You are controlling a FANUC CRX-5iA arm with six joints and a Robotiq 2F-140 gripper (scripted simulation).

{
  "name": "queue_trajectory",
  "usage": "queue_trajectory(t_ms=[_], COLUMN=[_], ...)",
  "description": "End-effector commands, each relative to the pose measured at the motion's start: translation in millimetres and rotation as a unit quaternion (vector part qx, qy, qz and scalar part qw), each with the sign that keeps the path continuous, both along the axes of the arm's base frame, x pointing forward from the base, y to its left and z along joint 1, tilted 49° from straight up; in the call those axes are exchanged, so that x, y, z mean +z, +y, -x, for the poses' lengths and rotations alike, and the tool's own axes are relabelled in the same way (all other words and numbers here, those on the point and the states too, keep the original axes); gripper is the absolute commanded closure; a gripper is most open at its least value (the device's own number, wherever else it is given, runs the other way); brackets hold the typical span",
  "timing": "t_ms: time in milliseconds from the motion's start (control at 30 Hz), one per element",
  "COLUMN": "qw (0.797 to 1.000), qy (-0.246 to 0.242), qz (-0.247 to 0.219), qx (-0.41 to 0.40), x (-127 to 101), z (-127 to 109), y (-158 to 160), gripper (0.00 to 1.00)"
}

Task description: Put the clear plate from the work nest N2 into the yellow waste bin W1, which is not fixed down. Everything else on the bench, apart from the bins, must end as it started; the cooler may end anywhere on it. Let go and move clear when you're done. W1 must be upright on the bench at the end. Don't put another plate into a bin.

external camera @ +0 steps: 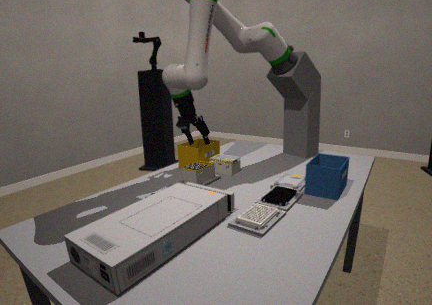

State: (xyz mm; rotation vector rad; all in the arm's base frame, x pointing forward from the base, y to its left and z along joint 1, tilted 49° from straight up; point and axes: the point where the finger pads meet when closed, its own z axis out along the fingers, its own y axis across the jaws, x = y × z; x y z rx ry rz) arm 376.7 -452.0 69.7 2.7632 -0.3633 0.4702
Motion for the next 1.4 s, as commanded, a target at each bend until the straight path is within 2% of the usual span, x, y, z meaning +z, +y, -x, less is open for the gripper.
queue_trajectory(t_ms=[0,1133,1367], qw=[1.000,1.000,1.000], qy=[0.000,0.000,0.000], qz=[0.000,0.000,0.000], qx=[0.000,0.000,0.000], x=[0.6,27.1,27.8], z=[0.1,25.6,24.1], y=[-0.3,15.5,19.2], gripper=[0.30,0.30,0.30])
